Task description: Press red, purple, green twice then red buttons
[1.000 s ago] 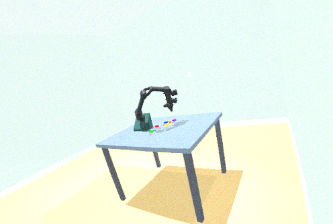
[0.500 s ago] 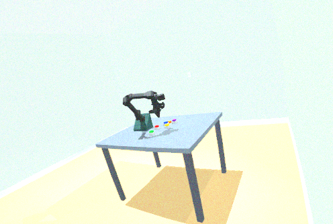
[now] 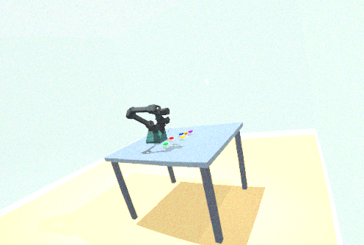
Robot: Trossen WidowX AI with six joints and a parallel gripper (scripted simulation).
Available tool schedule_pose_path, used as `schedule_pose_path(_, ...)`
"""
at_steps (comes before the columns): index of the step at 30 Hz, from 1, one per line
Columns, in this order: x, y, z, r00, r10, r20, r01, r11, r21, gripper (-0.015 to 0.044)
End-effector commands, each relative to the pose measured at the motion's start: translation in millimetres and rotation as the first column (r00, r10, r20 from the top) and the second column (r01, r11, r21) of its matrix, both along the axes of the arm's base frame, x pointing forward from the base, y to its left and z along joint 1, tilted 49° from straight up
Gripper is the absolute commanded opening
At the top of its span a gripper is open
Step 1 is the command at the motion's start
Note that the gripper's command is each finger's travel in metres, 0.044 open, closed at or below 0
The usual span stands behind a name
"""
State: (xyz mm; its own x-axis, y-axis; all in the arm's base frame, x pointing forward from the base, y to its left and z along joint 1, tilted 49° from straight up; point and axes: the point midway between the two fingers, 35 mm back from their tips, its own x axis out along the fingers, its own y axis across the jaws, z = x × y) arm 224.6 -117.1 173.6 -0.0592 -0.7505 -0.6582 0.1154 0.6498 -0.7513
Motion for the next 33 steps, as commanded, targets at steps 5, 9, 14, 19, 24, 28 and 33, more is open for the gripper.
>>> schedule_pose_path(5,-9,-46,-38,1.0,-0.006,-0.013,0.006,1.0,-0.008,0.002)
schedule_pose_path(9,-9,-46,-38,1.0,-0.006,-0.013,0.006,1.0,-0.008,0.002)
schedule_pose_path(14,-9,-51,-43,1.0,-0.007,-0.013,0.006,1.0,-0.007,0.002)
schedule_pose_path(19,-9,-57,-48,1.0,-0.007,-0.013,0.007,1.0,-0.007,0.002)
schedule_pose_path(24,-10,-63,-53,1.0,-0.007,-0.013,0.006,1.0,-0.008,0.002)
schedule_pose_path(28,-11,-68,-57,1.0,-0.006,-0.013,0.006,1.0,-0.009,0.002)
schedule_pose_path(33,-12,-71,-59,1.0,-0.006,-0.013,0.006,1.0,-0.009,0.002)
